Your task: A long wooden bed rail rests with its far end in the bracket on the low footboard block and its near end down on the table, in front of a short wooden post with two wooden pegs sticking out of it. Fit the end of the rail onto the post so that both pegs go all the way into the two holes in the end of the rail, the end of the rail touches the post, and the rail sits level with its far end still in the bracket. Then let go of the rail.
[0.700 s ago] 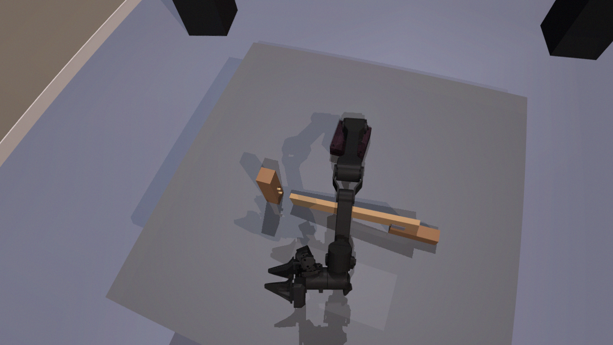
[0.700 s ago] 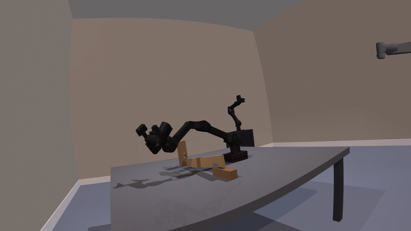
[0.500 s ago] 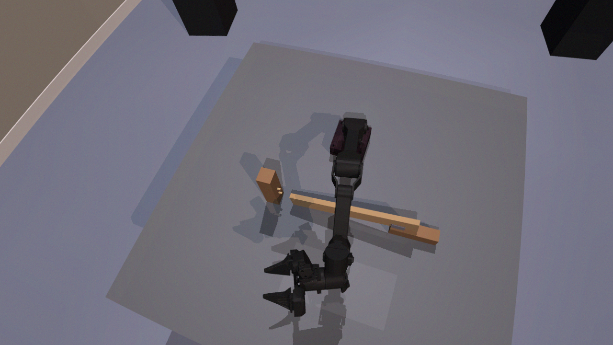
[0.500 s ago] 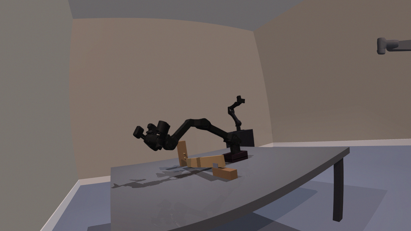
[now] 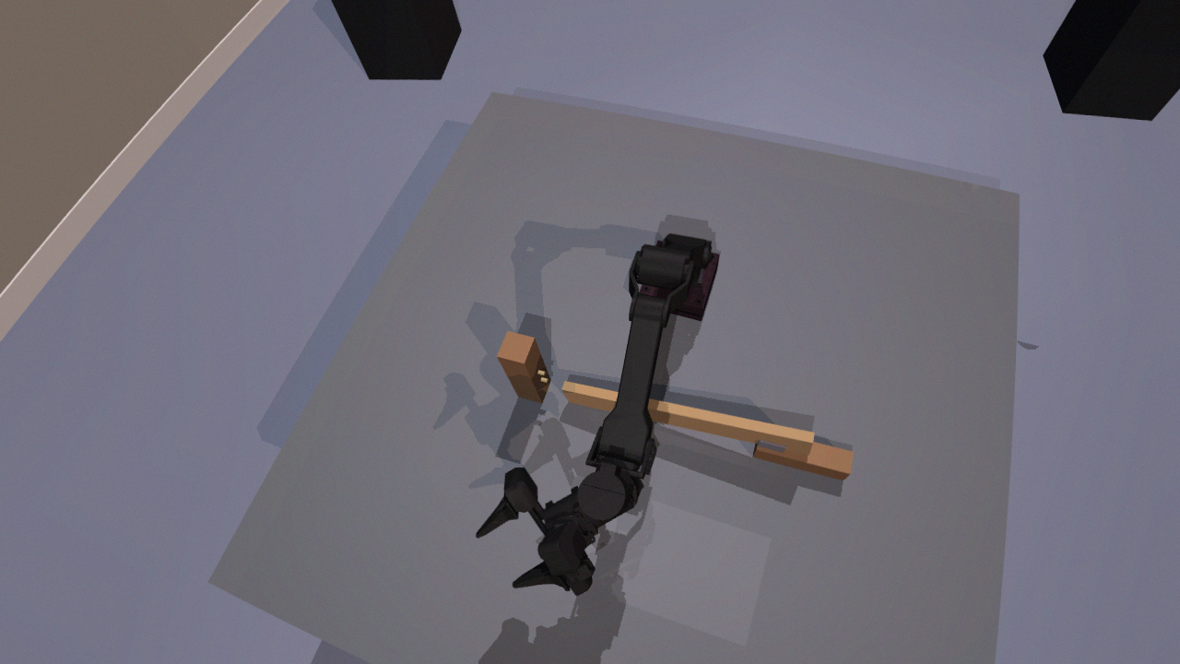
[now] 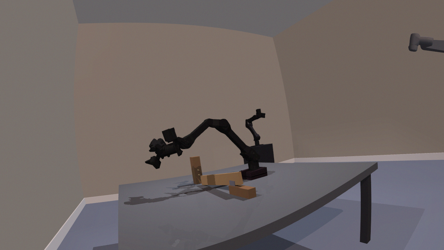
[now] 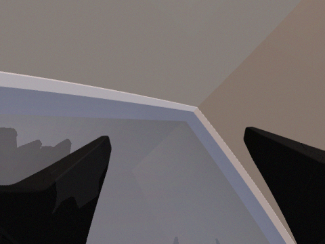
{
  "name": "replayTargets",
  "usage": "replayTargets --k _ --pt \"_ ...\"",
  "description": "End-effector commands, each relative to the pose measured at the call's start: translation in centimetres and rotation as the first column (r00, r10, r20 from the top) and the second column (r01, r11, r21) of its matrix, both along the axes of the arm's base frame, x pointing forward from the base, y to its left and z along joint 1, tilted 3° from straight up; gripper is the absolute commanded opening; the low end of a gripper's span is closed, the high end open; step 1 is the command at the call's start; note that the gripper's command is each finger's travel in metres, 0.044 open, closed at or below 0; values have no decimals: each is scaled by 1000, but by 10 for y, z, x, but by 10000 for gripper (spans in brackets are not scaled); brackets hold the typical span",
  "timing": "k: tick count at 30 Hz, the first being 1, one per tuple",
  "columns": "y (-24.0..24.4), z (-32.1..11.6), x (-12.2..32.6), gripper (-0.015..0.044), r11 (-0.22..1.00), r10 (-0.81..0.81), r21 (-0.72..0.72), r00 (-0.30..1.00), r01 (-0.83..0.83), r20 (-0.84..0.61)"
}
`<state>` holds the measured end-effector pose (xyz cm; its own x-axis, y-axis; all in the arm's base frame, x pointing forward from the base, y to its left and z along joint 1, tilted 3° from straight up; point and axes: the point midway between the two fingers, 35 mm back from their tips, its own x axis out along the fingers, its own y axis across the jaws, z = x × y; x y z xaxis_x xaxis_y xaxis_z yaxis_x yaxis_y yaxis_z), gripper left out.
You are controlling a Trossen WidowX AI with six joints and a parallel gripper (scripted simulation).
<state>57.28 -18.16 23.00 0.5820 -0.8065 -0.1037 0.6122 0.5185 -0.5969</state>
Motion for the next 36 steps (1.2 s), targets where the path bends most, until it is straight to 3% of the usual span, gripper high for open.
replayTargets --k 1,6,11,16,22,25,36 --pt "-3 -22 -16 440 994 90 -29 955 -103 -282" --pt "-2 -57 -56 440 955 239 23 716 -297 -656" --pt "9 -92 -114 440 862 384 198 346 -466 -856" --pt "32 -119 -186 440 701 508 448 -53 -555 -860" --pt "74 -133 -271 440 438 597 718 -422 -541 -682" --pt "84 -134 -288 440 379 607 761 -480 -526 -634" --pt "84 -142 -286 440 379 607 761 -480 -526 -634"
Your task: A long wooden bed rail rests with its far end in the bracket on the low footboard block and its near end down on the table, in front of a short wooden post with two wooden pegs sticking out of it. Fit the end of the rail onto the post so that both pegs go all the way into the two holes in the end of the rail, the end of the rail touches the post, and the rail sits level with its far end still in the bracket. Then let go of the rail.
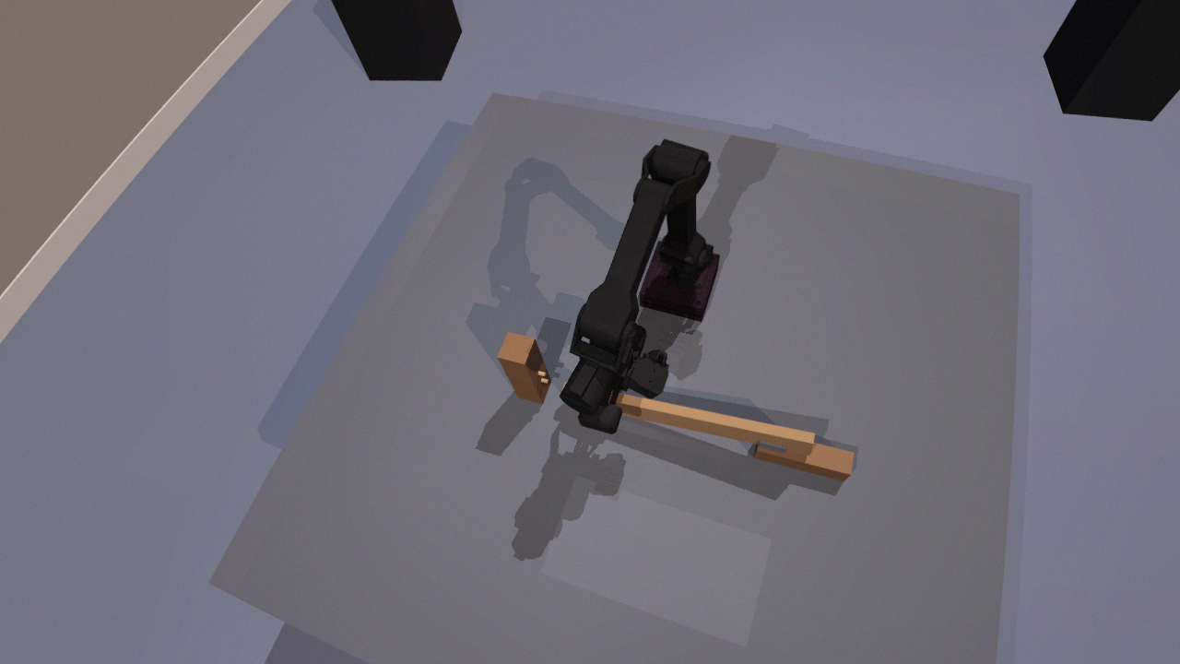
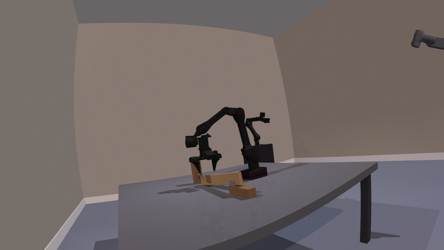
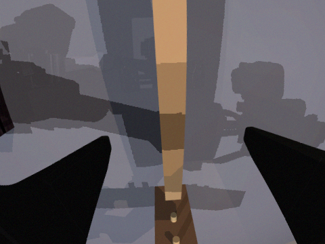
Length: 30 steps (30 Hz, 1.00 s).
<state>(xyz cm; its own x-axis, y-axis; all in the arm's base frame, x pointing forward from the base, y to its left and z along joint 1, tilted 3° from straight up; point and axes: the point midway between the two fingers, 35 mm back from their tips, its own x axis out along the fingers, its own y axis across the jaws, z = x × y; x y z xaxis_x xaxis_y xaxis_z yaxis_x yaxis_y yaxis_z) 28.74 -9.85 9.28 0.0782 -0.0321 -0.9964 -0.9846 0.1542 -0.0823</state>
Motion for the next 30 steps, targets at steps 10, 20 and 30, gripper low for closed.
replayTargets --k 10,20,30 --pt "1 -21 2 440 1000 4 7 1000 -4 -6" --pt "1 -38 3 440 1000 4 7 1000 -4 -6" --pt "1 -53 3 440 1000 4 7 1000 -4 -6"
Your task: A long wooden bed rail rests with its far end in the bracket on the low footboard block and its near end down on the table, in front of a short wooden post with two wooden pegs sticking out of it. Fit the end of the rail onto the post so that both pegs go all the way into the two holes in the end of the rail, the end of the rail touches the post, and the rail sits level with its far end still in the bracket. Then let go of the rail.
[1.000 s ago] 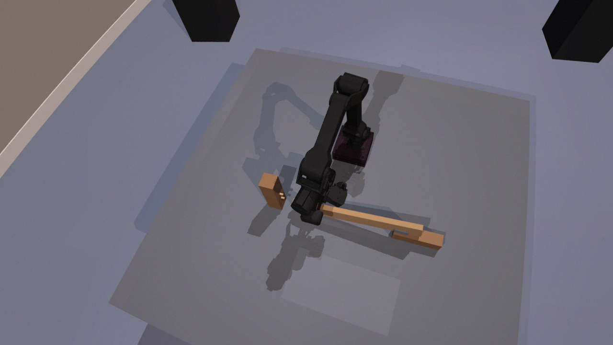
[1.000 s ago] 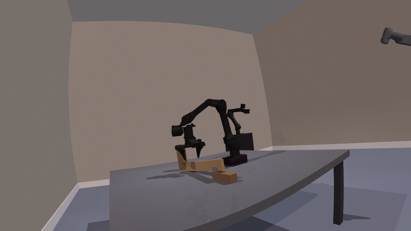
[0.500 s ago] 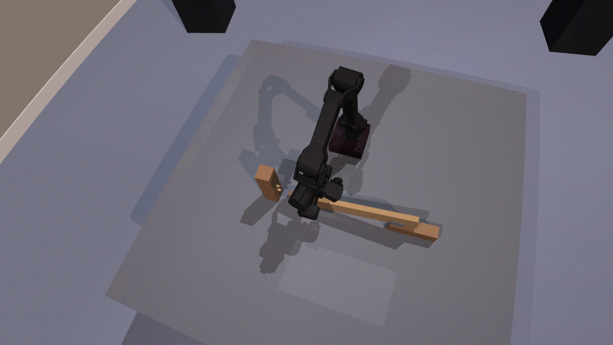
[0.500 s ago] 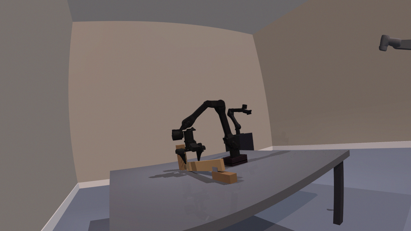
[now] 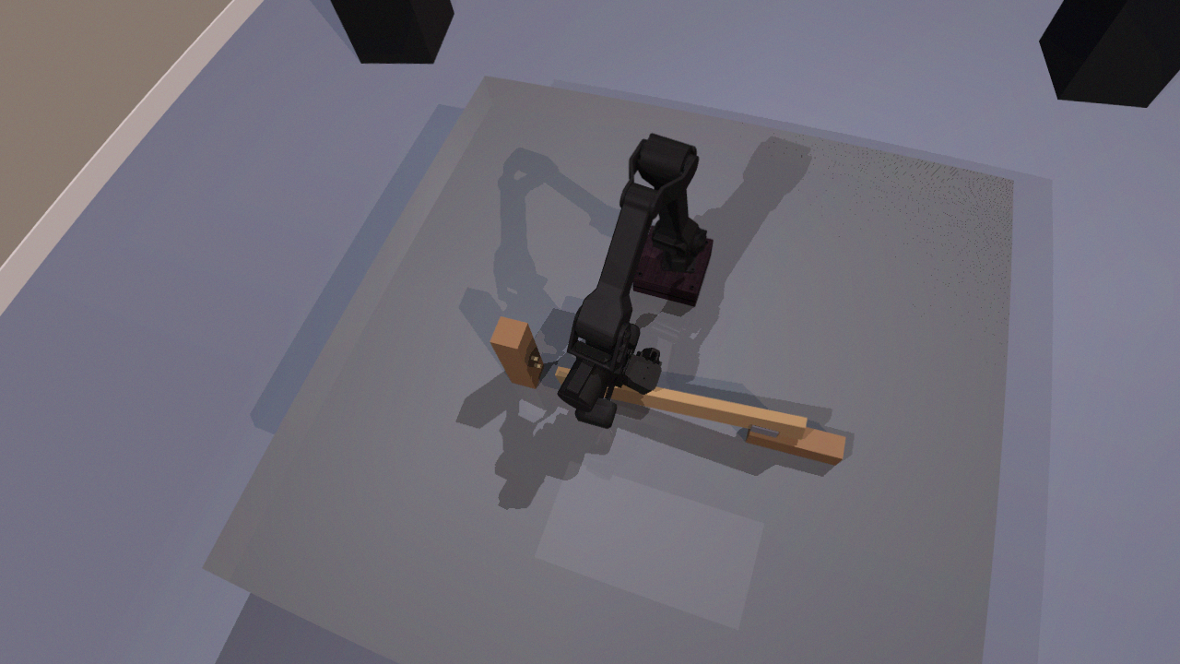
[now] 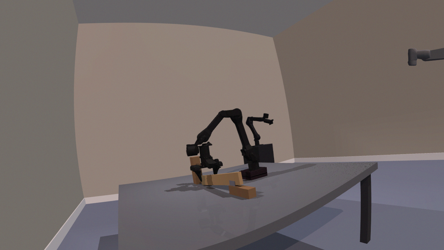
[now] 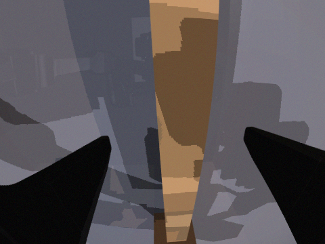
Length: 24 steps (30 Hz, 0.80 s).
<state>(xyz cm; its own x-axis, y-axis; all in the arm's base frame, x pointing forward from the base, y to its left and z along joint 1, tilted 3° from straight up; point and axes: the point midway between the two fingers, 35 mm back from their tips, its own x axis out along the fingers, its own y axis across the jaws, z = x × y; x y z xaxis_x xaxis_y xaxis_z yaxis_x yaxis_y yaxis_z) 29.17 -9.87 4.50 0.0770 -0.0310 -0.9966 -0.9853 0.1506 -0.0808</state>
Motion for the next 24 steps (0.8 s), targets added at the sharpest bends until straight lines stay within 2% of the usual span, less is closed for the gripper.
replayTargets --k 1,10,24 --pt "1 -7 -1 440 1000 0 6 1000 0 -5" --pt "2 -19 -2 440 1000 0 6 1000 0 -5" --pt "2 -19 -2 72 1000 0 6 1000 0 -5"
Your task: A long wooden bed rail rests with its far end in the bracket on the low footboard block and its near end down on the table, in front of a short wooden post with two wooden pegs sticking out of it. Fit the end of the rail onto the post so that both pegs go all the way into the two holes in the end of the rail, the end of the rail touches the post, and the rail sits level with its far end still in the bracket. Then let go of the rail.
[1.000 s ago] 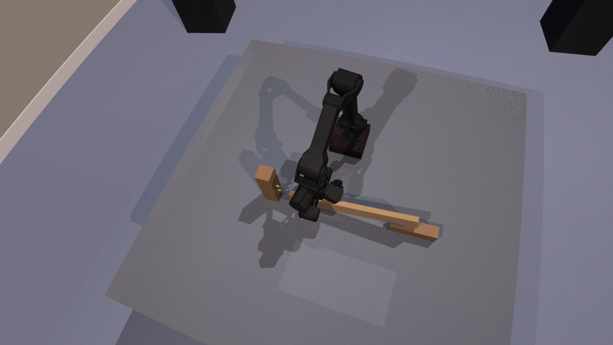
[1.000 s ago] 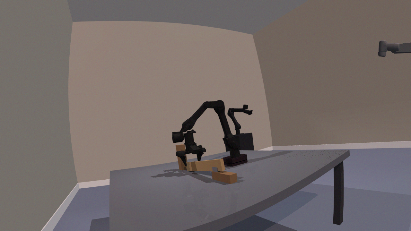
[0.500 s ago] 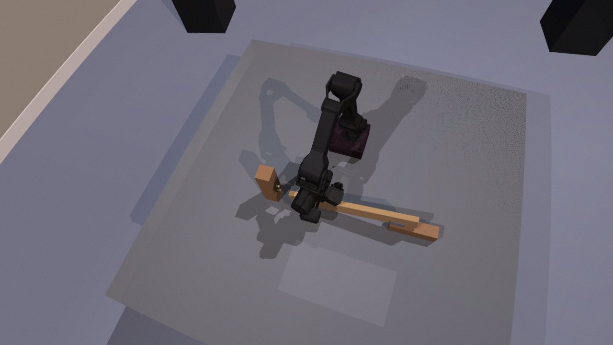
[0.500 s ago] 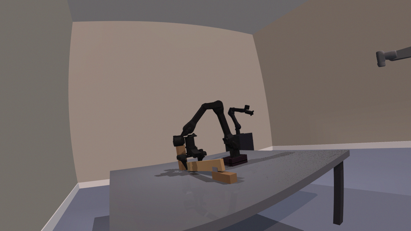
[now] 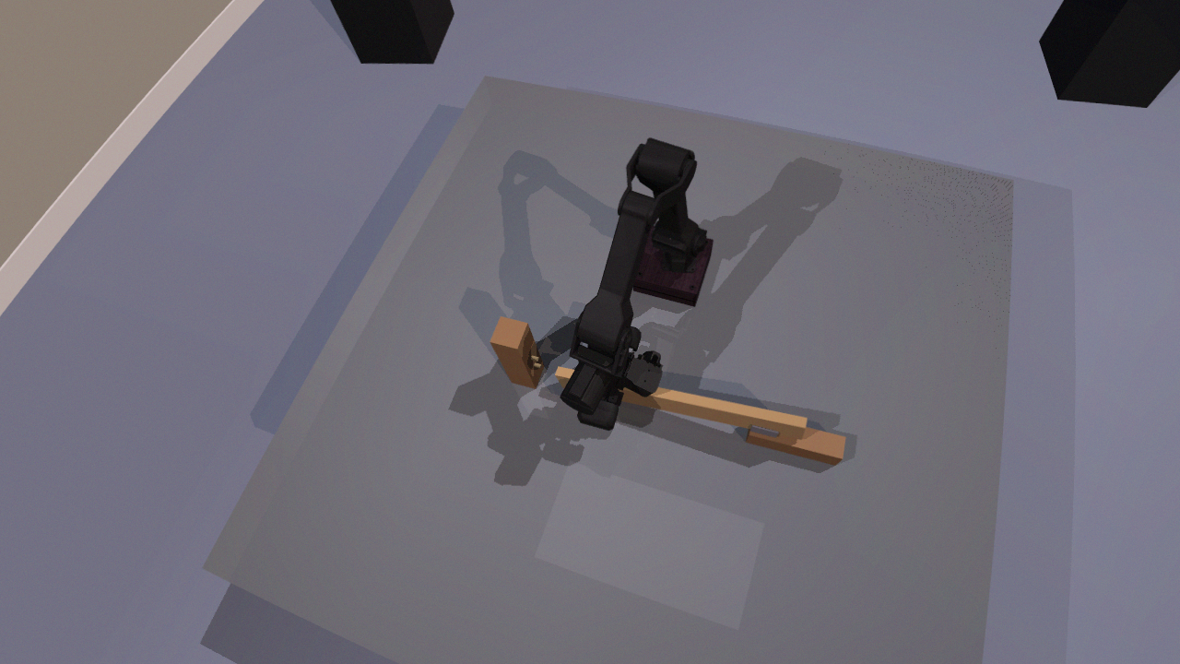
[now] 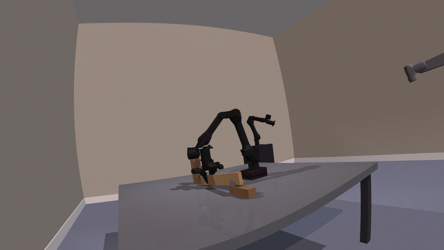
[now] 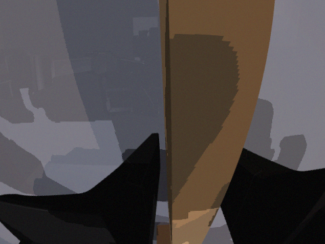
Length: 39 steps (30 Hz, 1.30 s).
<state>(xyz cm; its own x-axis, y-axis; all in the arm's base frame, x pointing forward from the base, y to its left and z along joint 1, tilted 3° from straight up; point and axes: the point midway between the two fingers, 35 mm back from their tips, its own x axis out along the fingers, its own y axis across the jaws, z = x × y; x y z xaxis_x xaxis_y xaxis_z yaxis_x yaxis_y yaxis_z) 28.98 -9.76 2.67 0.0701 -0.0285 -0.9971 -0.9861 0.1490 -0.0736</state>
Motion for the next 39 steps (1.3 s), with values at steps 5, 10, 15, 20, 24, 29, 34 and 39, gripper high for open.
replayTargets --k 5,10,15,20,24,29,34,39 --pt "1 0 0 39 1000 -1 4 1000 1 2" --pt "1 0 0 0 1000 -1 4 1000 1 2" --pt "1 0 0 0 1000 -1 4 1000 1 2" --pt "0 0 0 0 1000 -1 4 1000 1 2" --pt "0 2 0 0 1000 -1 4 1000 1 2" --pt "0 5 0 0 1000 -1 4 1000 1 2" --pt "0 8 1 0 1000 -1 4 1000 1 2" --pt "0 10 1 0 1000 -1 4 1000 1 2"
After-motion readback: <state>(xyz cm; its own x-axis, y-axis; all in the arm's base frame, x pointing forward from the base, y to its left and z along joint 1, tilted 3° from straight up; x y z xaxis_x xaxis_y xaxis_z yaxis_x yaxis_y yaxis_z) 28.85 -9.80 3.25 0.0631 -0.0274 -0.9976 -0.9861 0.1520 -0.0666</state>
